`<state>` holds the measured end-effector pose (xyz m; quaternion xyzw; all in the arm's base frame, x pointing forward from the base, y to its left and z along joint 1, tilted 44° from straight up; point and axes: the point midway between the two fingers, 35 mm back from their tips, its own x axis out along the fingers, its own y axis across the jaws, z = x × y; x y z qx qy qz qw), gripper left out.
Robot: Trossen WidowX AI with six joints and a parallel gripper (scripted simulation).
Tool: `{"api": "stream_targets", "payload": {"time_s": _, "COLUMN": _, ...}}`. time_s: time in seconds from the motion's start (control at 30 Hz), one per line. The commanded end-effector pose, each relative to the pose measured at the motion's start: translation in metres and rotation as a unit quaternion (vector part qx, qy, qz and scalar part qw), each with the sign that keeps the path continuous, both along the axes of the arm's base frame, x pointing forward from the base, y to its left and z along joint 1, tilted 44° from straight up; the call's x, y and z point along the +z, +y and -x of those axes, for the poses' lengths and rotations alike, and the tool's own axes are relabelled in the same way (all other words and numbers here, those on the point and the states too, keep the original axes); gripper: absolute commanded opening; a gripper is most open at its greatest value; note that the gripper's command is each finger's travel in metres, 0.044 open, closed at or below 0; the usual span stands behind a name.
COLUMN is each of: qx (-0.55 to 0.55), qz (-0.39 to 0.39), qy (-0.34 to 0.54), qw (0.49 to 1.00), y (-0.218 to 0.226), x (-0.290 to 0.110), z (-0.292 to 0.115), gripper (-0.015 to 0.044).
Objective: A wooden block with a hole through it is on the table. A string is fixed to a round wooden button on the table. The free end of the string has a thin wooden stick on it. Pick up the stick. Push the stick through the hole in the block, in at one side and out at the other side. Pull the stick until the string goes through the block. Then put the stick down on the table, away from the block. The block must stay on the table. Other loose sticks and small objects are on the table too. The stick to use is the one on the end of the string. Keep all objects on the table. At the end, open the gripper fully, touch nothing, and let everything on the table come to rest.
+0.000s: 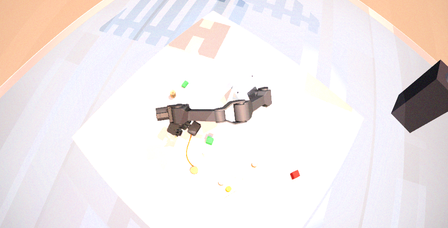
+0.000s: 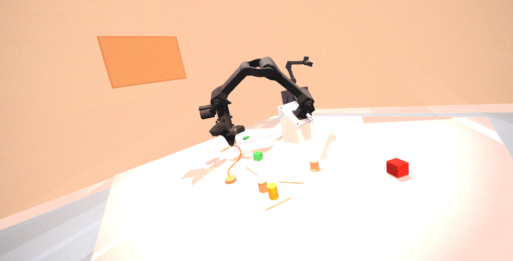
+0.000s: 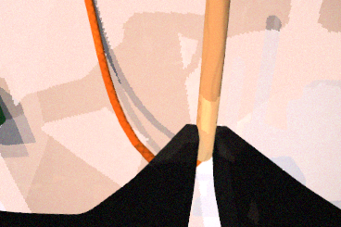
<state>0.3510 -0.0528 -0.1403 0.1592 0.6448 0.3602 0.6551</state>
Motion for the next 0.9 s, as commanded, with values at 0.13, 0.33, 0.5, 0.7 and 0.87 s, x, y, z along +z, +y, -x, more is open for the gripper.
{"api": "stream_targets", "payload": {"time_s": 0.13, "qx": 0.104, "qz": -0.013, "qy": -0.102, "qw": 0.989, "y": 0.002, "x": 0.004, "z": -0.008, "gripper": 0.0000}}
{"api": "stream_targets", "payload": {"time_s": 0.33, "qx": 0.182, "qz": -0.022, "qy": -0.175, "qw": 0.967, "y": 0.005, "x": 0.005, "z": -0.012, "gripper": 0.0000}}
{"api": "stream_targets", "payload": {"time_s": 0.5, "qx": 0.246, "qz": -0.030, "qy": -0.234, "qw": 0.940, "y": 0.007, "x": 0.007, "z": -0.015, "gripper": 0.0000}}
{"api": "stream_targets", "payload": {"time_s": 0.7, "qx": 0.319, "qz": -0.038, "qy": -0.302, "qw": 0.897, "y": 0.009, "x": 0.009, "z": -0.019, "gripper": 0.0000}}
{"api": "stream_targets", "payload": {"time_s": 0.87, "qx": 0.377, "qz": -0.045, "qy": -0.356, "qw": 0.853, "y": 0.012, "x": 0.010, "z": -0.022, "gripper": 0.0000}}
